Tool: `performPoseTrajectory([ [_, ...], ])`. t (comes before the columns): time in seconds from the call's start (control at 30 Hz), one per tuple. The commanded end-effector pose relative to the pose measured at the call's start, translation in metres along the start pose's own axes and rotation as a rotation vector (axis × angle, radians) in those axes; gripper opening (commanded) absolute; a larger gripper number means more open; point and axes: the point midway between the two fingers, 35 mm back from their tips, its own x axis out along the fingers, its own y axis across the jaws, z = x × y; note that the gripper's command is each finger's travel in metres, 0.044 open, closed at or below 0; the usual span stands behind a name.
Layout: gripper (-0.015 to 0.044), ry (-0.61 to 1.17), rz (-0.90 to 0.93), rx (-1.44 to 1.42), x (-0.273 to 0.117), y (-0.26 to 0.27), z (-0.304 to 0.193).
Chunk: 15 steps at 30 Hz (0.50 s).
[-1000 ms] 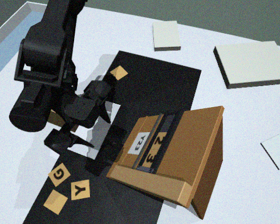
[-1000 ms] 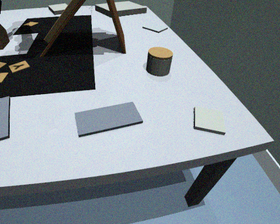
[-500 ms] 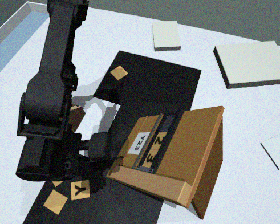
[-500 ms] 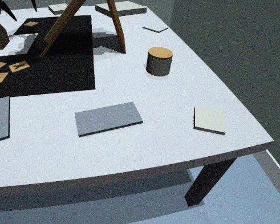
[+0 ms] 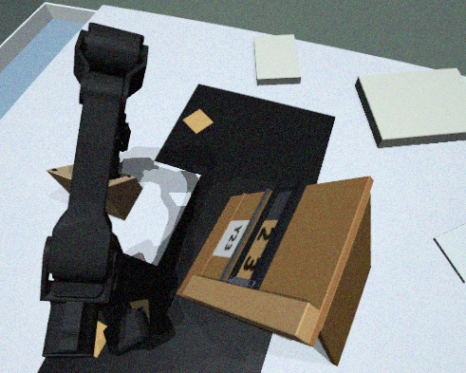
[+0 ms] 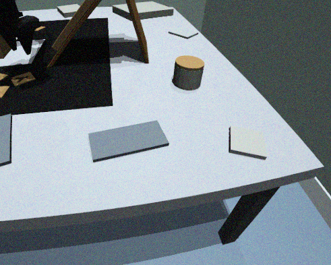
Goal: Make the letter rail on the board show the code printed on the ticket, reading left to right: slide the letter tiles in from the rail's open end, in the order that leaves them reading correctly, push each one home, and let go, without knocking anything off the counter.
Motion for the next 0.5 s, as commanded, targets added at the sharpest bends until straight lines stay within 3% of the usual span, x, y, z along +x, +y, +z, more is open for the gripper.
performPoseTrajectory([
  [0.0,0.0340,-0.062,-0.039,0.311,0.0197,0.0051,0.0216],
  [0.47,0.0340,-0.062,-0.039,0.311,0.0293,0.0060,0.0238],
])
